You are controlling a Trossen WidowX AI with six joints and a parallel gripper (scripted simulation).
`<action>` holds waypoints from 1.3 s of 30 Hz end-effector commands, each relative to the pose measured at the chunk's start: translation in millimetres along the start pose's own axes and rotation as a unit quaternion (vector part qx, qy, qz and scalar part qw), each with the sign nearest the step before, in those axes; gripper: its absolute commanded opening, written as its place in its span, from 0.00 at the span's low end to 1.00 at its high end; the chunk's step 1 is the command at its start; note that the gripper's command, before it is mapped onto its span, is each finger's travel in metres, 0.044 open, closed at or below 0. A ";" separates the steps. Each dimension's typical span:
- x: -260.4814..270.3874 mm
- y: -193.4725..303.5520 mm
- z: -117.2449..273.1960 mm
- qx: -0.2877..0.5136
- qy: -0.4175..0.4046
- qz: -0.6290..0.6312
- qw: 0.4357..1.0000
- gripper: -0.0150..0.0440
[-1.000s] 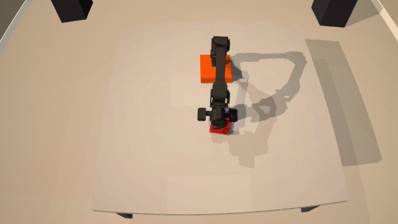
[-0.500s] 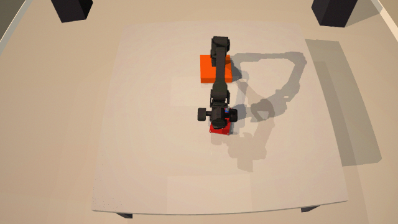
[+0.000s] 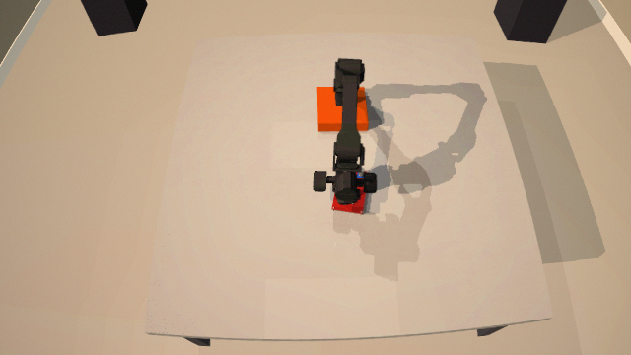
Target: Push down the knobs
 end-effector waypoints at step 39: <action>27.5 182.5 35.1 0.010 0.000 0.002 1.000 1.00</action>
Point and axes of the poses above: the point midway between the two fingers, 35 mm back from their tips, its own z axis back along the fingers, its own x axis across the jaws, y = z × x, the point moved 9 cm from there along z, back along the fingers, and after that the axes turned 4 degrees about z, right-handed, at the moved point
